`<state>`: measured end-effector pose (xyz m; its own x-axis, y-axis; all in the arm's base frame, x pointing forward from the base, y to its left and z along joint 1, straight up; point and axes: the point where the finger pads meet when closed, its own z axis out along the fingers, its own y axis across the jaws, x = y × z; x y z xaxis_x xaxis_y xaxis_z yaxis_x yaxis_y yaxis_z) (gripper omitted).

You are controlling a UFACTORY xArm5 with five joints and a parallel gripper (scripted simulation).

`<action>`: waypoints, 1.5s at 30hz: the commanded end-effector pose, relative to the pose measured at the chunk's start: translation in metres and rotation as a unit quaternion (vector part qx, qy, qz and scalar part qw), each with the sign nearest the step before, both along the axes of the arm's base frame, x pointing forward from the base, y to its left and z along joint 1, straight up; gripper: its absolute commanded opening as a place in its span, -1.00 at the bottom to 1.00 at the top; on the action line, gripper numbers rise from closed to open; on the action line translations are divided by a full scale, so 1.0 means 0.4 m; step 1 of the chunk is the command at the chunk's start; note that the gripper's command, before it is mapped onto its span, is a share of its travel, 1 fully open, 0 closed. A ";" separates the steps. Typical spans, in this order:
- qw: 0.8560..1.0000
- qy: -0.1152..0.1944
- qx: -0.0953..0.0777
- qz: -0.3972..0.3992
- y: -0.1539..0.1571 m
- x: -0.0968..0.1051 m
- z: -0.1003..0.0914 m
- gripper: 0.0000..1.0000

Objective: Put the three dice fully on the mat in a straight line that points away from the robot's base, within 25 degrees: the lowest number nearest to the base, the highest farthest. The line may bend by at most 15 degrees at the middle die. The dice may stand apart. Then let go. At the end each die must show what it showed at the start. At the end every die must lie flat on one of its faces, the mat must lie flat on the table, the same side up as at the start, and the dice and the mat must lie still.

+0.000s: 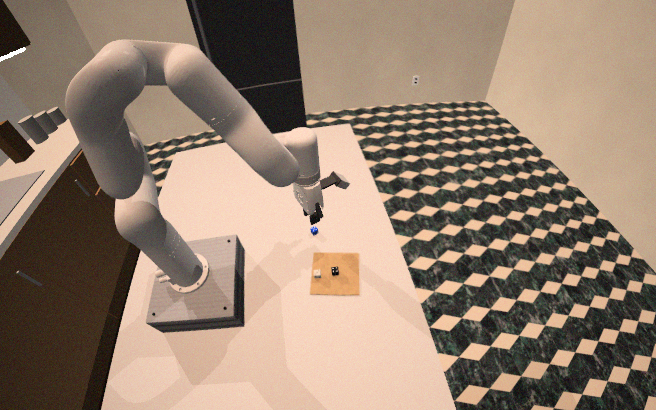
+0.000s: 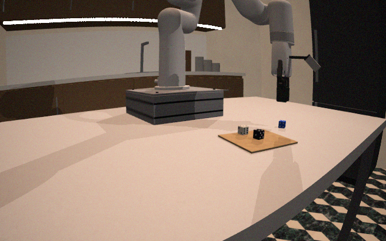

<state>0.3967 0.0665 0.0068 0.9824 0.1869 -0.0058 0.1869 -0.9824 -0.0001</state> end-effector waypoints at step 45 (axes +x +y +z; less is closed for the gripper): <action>1.000 -0.001 0.000 0.000 0.002 0.003 -0.118 -0.28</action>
